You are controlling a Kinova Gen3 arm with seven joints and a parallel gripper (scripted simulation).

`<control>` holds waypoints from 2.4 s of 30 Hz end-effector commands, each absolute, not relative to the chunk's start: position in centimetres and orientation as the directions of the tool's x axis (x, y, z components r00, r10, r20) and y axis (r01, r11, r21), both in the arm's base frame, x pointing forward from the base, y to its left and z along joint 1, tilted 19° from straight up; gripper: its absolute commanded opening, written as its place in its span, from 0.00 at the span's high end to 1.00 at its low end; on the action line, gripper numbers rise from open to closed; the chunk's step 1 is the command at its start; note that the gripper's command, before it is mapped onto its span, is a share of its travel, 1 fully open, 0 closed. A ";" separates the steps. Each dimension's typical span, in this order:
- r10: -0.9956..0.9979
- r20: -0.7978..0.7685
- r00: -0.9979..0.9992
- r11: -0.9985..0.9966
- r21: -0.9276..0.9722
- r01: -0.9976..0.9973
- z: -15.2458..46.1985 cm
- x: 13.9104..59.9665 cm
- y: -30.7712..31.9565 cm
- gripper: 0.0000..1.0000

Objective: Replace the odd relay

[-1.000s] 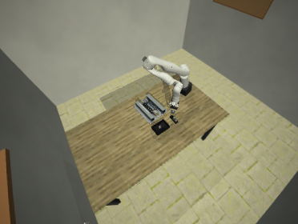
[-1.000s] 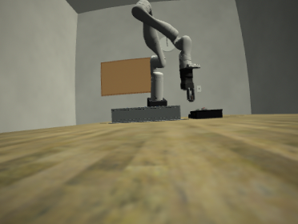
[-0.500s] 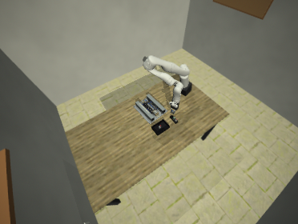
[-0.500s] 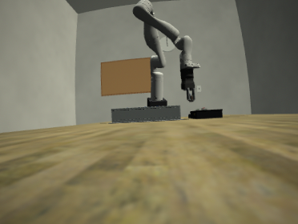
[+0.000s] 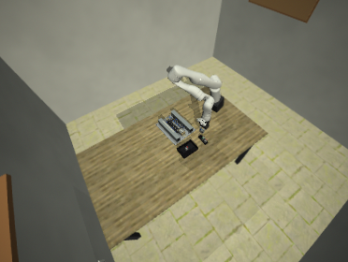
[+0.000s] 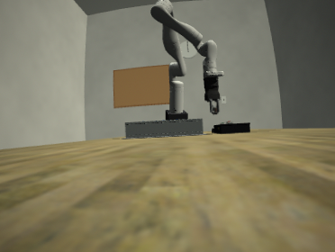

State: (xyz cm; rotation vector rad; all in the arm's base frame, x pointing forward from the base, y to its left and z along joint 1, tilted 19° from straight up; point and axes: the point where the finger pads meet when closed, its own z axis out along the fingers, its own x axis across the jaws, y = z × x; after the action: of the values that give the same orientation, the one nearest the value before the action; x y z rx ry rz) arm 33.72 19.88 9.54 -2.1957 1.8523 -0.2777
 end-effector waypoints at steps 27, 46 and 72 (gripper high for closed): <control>-0.996 -0.083 -0.023 0.048 -0.308 -0.950 9.6 33.7 20.1 1.00; -0.950 -0.159 -0.268 0.303 -0.275 -0.913 9.6 33.7 20.0 1.00; -0.777 -0.248 -0.578 0.625 -0.199 -0.755 9.6 33.7 20.1 1.00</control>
State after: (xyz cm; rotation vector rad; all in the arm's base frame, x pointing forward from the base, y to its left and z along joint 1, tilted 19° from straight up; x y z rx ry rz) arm 33.66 19.95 9.54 -1.2524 2.5356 -0.1047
